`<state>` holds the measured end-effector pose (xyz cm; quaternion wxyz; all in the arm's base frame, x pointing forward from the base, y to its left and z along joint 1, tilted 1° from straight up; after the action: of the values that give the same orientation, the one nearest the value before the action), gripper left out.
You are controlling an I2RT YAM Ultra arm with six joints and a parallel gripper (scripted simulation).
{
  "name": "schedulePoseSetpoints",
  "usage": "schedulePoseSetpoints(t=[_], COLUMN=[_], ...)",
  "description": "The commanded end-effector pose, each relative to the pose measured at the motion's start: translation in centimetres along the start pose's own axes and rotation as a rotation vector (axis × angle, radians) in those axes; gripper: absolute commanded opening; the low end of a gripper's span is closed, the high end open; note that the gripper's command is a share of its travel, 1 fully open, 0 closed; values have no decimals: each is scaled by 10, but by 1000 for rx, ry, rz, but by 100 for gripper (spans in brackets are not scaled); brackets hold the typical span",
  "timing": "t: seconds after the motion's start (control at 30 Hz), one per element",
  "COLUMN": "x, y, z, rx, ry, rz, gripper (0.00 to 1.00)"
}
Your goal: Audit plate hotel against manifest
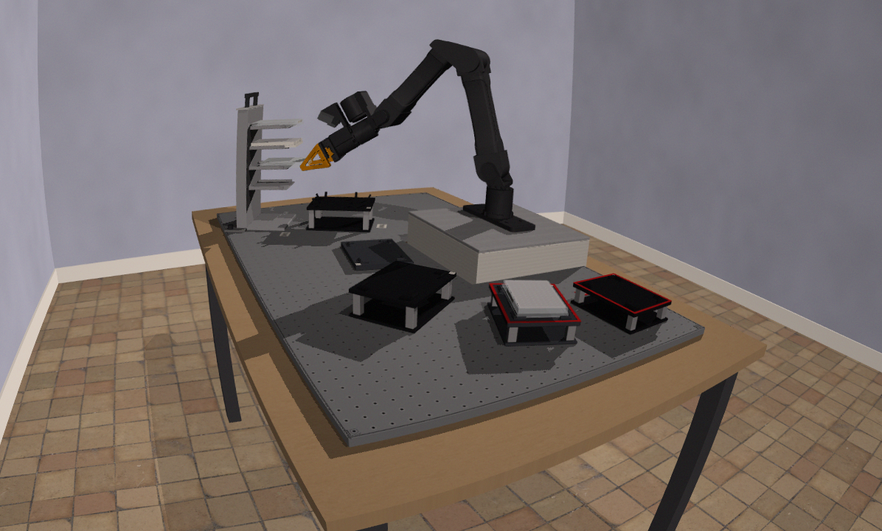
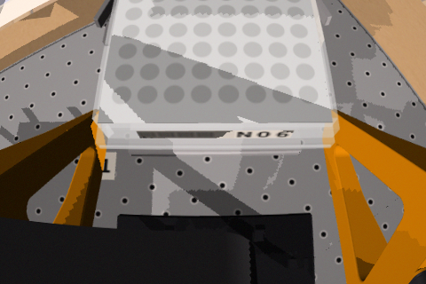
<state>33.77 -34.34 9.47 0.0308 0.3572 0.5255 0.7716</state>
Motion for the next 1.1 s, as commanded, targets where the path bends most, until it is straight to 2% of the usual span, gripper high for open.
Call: schedulePoseSetpoints(t=[0.0,0.03,0.07,0.1,0.6,0.63,0.67,1.07], x=[11,11,12,13,28,29,30,44], y=[12,12,23,11,1,16,0,-9], z=[0,0,2,0,-2,-1,-2,-4], rx=[14,14,22,13,14,24,13,15], ry=[4,4,8,4,4,6,4,3], rz=[-41,-41,-63,-42,-39,-68,-41,-38], gripper=[86,86,86,86,86,86,86,86])
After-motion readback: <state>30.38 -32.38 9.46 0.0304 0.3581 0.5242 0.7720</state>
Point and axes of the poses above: the point where the finger pads meet when closed, its own x axis back along the fingers, its own z axis across the jaws, y = z × x, the point moved 1 cm from there along x, back along the fingers, and after that the axes turned 12 degrees about -x, right-handed, at the moved point
